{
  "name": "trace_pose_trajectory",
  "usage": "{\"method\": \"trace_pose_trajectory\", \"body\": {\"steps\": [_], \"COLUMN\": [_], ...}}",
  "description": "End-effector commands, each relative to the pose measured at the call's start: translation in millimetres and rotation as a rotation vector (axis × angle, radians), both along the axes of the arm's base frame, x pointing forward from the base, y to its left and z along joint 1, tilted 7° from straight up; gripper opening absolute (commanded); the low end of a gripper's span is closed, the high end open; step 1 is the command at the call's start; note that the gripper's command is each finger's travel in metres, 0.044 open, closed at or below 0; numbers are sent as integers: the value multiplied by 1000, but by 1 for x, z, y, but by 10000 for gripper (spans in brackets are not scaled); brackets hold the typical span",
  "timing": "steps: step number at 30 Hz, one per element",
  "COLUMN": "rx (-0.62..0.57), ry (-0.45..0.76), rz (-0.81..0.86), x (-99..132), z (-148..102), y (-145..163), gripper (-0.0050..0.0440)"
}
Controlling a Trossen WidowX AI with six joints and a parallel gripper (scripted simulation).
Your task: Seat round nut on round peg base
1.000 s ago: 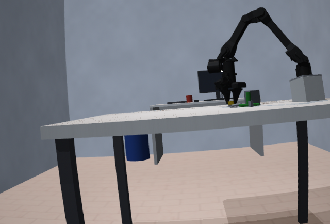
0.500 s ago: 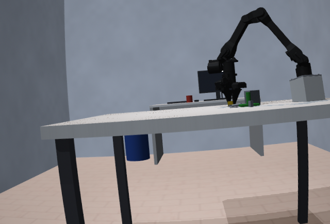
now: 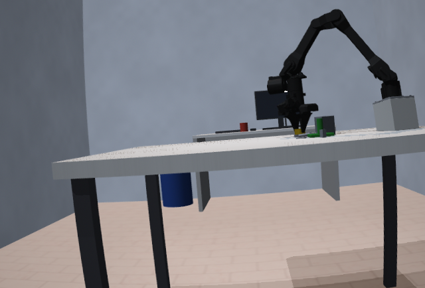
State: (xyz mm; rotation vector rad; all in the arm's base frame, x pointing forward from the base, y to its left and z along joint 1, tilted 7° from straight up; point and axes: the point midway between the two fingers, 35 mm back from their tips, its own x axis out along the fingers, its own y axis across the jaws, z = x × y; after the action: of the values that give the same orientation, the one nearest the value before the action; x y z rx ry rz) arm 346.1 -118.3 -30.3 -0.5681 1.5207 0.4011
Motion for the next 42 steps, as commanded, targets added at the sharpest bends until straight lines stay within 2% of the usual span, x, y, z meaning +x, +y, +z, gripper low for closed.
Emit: {"method": "trace_pose_trajectory", "body": {"steps": [1, 11, 17, 34, 42], "rx": [-14, -14, -14, -13, -13], "ry": [-42, -42, -42, -42, -42], "rz": [1, 1, 1, 1, -2], "x": [10, 10, 9, 1, 0], "z": [24, 50, 70, 117, 122], "y": [-2, 1, 3, 10, 12], "gripper": [-2, -5, -50, -50, -50]}}
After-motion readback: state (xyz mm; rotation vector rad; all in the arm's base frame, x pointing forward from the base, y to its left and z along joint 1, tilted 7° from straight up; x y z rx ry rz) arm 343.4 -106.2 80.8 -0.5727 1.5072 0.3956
